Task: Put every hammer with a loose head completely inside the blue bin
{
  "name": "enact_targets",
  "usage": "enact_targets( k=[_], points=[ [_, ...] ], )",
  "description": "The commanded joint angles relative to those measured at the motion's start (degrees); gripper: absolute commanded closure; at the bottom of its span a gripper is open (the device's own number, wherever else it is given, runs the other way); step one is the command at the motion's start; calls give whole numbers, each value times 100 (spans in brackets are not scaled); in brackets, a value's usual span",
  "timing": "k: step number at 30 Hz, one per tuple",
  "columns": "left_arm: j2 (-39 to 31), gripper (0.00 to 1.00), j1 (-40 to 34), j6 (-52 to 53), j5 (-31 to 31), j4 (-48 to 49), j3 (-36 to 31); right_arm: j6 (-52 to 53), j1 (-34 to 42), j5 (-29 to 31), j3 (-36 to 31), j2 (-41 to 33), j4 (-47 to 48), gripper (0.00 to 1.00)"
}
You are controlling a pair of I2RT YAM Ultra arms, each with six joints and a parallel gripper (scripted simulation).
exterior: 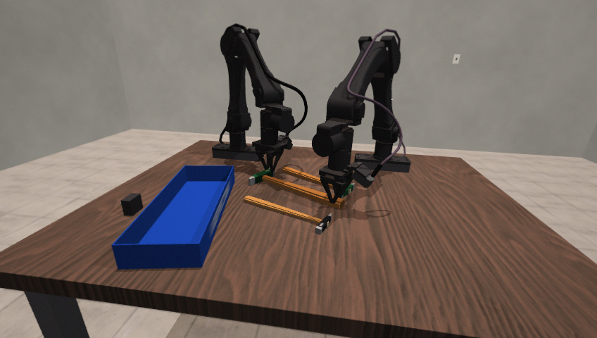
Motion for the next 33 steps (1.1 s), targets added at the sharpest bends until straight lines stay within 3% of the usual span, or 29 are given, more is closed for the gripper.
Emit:
enact_targets(
  k=[1, 33],
  points=[
    [69, 73, -25, -19, -52, -34, 84, -11, 4, -26, 13, 34, 35, 83],
    [105, 73, 122, -54, -511, -18, 132, -101, -85, 72, -250, -125, -476, 83]
  ],
)
